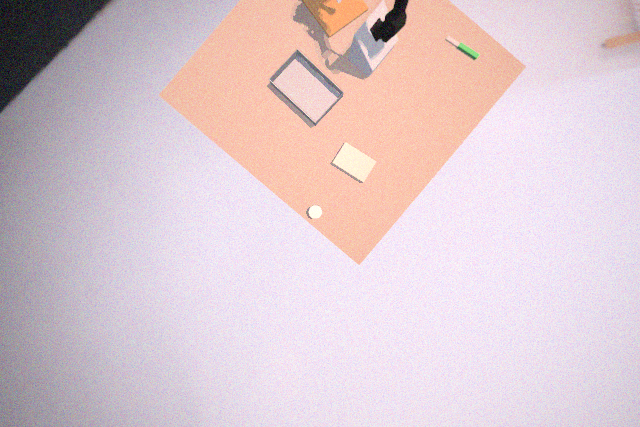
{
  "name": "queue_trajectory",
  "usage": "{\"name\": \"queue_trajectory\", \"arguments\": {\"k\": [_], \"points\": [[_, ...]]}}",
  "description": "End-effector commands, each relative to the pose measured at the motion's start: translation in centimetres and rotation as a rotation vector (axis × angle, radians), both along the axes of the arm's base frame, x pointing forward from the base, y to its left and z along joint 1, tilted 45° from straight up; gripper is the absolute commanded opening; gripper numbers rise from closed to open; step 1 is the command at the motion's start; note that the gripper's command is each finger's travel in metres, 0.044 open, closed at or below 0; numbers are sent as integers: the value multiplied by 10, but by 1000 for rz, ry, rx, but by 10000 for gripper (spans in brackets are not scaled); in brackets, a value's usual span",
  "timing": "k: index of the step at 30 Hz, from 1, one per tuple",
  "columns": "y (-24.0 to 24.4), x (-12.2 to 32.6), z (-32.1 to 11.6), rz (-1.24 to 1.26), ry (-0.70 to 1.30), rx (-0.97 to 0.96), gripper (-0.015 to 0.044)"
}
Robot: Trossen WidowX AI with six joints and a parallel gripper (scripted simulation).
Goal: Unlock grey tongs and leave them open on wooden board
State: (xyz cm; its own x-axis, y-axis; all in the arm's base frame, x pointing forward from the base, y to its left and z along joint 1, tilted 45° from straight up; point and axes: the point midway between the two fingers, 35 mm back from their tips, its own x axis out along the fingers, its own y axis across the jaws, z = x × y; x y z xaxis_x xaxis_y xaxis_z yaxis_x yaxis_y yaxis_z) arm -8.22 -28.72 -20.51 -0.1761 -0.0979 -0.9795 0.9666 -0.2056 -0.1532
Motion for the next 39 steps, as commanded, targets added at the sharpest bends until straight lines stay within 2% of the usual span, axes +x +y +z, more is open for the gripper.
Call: {"name": "queue_trajectory", "arguments": {"k": [1, 19, 39], "points": [[-2, 0, 9, 12, 20, -62, -150], [5, 3, 54, 54, 90, -329, -150], [5, 3, 55, 54, 91, -331, -150]]}}
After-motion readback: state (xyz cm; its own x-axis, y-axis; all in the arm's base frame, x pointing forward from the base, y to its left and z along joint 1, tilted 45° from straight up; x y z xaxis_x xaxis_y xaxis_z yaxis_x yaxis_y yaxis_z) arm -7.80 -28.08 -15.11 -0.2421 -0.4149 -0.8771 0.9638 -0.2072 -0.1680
